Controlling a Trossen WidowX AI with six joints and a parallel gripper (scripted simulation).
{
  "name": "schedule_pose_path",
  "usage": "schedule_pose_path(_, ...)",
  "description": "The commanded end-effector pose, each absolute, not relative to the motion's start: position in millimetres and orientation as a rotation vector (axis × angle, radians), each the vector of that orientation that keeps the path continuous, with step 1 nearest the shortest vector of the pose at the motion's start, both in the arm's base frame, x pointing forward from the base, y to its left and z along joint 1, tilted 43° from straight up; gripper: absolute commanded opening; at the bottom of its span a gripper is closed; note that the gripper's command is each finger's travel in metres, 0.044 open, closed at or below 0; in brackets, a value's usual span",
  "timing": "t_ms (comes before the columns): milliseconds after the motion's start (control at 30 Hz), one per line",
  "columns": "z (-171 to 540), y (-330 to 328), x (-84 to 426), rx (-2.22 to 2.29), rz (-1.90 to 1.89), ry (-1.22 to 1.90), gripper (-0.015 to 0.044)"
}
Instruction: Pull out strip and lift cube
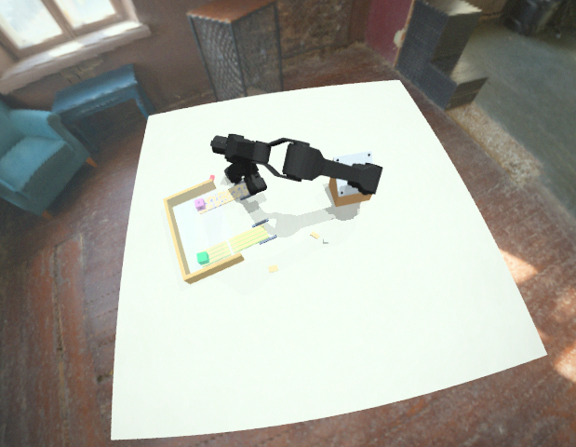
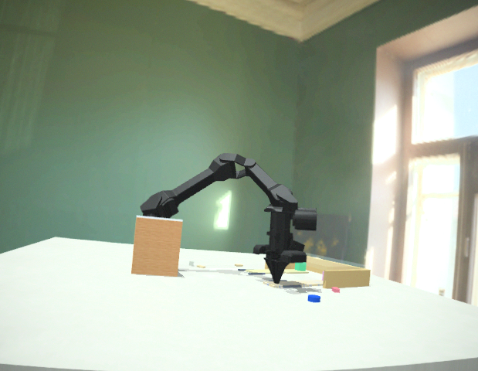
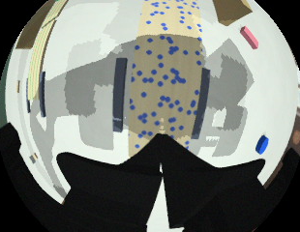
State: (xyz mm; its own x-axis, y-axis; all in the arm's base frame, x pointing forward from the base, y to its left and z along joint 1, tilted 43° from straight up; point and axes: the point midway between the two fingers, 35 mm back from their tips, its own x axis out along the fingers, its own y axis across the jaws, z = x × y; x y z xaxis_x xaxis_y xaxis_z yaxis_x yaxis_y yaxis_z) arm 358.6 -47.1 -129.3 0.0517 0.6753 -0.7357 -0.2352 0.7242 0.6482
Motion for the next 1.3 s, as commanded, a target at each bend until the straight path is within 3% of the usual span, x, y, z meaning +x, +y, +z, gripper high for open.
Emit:
schedule_pose_path(0,-137,-45,343,0.406,0.724,1.386,0.0)
schedule_pose_path(1267,-146,-53,296,0.406,0.723,1.388,0.0)
